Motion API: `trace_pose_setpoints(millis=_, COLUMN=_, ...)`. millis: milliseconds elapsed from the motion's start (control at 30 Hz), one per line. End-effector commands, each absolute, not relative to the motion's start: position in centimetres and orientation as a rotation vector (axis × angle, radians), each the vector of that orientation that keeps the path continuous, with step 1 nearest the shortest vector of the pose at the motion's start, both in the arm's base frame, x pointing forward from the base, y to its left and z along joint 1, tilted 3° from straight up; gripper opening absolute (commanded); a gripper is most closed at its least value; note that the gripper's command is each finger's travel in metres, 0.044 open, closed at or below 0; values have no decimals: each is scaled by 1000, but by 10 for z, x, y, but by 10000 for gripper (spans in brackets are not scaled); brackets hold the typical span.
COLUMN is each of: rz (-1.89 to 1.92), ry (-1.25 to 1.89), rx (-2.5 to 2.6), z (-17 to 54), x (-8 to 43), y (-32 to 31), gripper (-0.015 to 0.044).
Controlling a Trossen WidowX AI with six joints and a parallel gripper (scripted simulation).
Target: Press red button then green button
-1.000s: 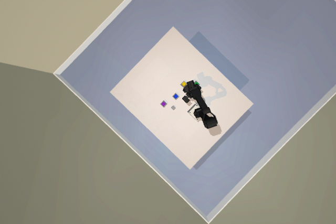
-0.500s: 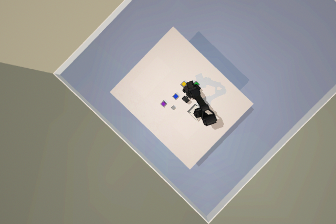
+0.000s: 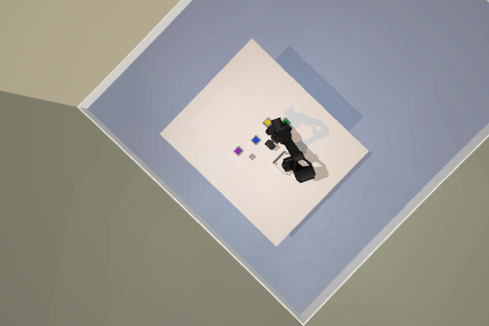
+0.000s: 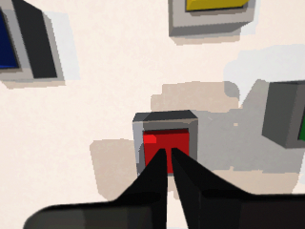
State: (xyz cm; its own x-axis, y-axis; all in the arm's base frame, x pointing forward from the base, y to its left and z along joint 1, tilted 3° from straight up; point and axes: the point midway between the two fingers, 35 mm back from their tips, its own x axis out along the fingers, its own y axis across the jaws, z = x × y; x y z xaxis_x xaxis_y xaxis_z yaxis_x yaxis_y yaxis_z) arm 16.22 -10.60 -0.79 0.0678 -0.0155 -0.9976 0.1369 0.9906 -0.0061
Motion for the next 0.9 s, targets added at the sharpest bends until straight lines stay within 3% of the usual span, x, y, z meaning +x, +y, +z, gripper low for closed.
trace_pose_setpoints(millis=0, rz=-115, ry=1499, rx=105, z=-8, x=162, y=-105, gripper=20)
trace_pose_setpoints(millis=633, rz=-116, ry=1499, rx=104, z=86, x=157, y=-106, gripper=20)
trace_pose_setpoints(millis=867, rz=-122, ry=1499, rx=97, z=91, x=163, y=-198, gripper=20)
